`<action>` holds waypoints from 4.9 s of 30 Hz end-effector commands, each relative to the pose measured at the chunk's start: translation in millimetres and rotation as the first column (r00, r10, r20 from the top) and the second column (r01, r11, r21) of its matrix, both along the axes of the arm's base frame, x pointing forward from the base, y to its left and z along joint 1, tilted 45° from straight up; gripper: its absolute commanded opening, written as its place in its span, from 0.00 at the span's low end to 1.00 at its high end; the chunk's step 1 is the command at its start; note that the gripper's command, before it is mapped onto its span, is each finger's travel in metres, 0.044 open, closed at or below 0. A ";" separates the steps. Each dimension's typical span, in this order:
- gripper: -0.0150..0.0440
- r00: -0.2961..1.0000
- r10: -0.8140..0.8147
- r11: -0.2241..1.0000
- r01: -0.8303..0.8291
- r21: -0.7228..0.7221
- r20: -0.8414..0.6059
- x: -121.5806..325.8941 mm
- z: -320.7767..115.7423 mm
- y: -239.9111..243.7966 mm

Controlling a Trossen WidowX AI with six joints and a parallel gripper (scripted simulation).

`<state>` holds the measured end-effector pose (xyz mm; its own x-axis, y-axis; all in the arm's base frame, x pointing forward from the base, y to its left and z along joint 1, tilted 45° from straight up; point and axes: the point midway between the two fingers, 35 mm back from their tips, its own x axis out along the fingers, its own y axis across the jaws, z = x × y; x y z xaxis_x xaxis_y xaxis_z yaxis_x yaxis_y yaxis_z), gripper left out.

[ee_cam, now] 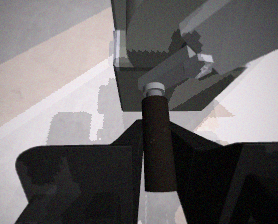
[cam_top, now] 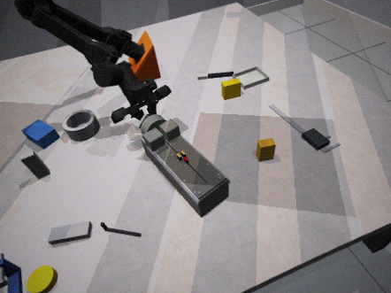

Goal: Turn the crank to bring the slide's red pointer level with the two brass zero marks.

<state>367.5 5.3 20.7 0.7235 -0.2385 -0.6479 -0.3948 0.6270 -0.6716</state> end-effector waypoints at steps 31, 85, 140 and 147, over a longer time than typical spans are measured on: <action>0.25 1.000 0.003 1.000 -0.003 -0.004 0.001 9.5 6.7 -18.9; 0.25 1.000 0.003 1.000 -0.003 -0.005 0.001 12.4 13.3 -22.2; 0.25 1.000 0.003 1.000 -0.003 -0.005 0.002 14.0 18.5 -24.5; 0.25 1.000 0.003 1.000 -0.003 -0.005 0.002 14.2 19.2 -24.8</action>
